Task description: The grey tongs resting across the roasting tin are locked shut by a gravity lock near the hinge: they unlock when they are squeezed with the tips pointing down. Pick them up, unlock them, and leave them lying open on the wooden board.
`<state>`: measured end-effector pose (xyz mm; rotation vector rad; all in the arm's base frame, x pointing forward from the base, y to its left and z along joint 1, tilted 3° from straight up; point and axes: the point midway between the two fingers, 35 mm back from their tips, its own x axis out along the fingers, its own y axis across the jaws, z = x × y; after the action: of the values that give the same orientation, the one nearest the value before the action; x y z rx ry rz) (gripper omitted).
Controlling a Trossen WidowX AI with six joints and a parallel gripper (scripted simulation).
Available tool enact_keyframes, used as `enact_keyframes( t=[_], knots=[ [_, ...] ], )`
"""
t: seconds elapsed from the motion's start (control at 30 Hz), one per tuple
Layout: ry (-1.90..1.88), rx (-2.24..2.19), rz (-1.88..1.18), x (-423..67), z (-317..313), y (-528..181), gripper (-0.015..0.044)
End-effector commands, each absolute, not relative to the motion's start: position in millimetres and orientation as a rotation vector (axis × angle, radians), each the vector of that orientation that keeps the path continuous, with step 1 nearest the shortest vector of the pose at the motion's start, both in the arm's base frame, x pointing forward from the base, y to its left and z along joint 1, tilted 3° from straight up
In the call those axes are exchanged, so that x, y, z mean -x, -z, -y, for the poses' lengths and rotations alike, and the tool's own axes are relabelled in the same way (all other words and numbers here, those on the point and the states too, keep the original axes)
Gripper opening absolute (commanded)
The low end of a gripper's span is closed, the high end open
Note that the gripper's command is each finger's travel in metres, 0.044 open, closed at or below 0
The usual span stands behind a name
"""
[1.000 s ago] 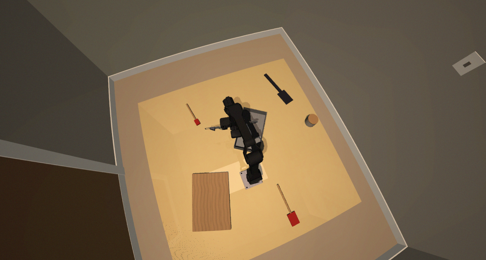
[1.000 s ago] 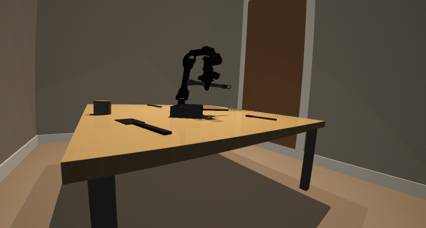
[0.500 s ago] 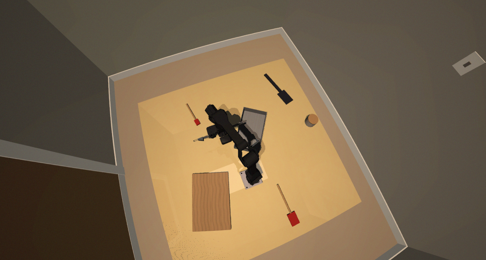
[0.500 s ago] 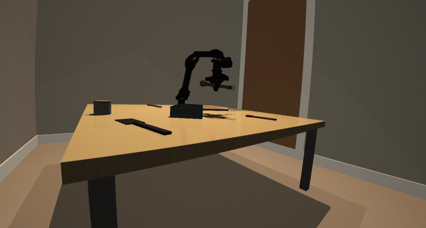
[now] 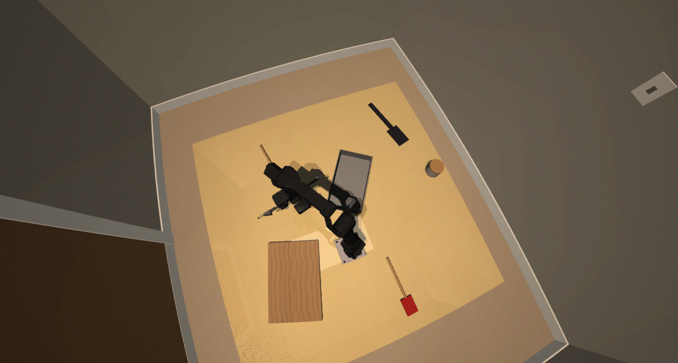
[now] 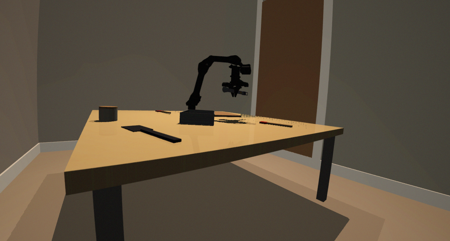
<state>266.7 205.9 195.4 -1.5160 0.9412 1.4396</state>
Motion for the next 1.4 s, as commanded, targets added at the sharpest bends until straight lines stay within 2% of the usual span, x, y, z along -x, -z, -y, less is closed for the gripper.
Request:
enact_keyframes(
  t=[0.0,0.47,1.37],
  knots=[
    [-1.472,1.556,-0.913,-255.3,-222.0,-195.4,-0.0150],
    [-1.564,1.647,-0.823,-219.6,-259.7,-194.3,-0.0150],
    [-1.842,1.914,-0.508,-82.0,-333.8,-187.9,-0.0150]
  ],
)
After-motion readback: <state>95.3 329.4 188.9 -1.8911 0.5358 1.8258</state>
